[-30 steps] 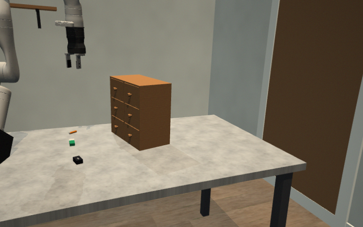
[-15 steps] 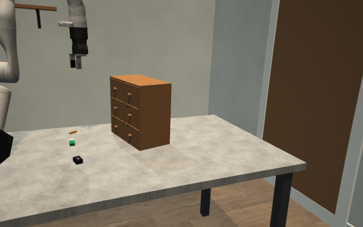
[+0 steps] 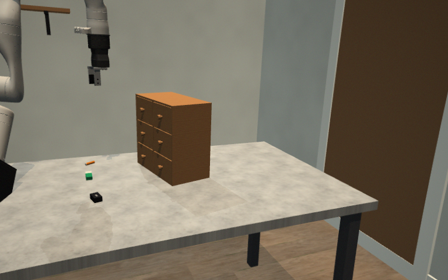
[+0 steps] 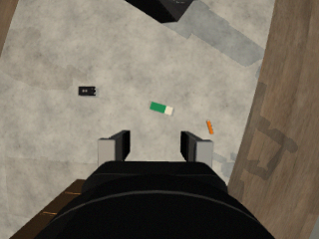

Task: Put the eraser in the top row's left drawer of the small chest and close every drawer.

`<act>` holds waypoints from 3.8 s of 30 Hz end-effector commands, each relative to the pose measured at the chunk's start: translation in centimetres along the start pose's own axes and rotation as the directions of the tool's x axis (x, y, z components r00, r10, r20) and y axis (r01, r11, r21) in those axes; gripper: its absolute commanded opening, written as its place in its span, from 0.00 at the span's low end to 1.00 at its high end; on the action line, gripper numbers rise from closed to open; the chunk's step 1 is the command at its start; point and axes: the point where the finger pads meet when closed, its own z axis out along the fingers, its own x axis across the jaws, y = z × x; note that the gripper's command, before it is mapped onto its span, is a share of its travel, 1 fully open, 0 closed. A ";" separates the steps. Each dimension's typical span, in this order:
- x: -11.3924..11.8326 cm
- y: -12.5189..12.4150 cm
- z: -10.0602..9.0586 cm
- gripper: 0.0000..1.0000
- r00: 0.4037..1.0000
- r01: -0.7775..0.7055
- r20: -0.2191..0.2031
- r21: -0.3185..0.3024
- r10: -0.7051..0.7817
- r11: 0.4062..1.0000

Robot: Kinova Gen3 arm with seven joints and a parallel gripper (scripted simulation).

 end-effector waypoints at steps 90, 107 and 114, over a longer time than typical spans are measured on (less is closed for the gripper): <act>0.0 5.0 7.3 1.00 1.000 -0.020 0.000 -0.582 0.024 0.813; 0.1 6.0 8.9 1.00 1.000 -0.018 -0.004 -0.681 0.020 0.732; 0.2 6.3 9.3 1.00 1.000 -0.017 -0.006 -0.702 0.018 0.712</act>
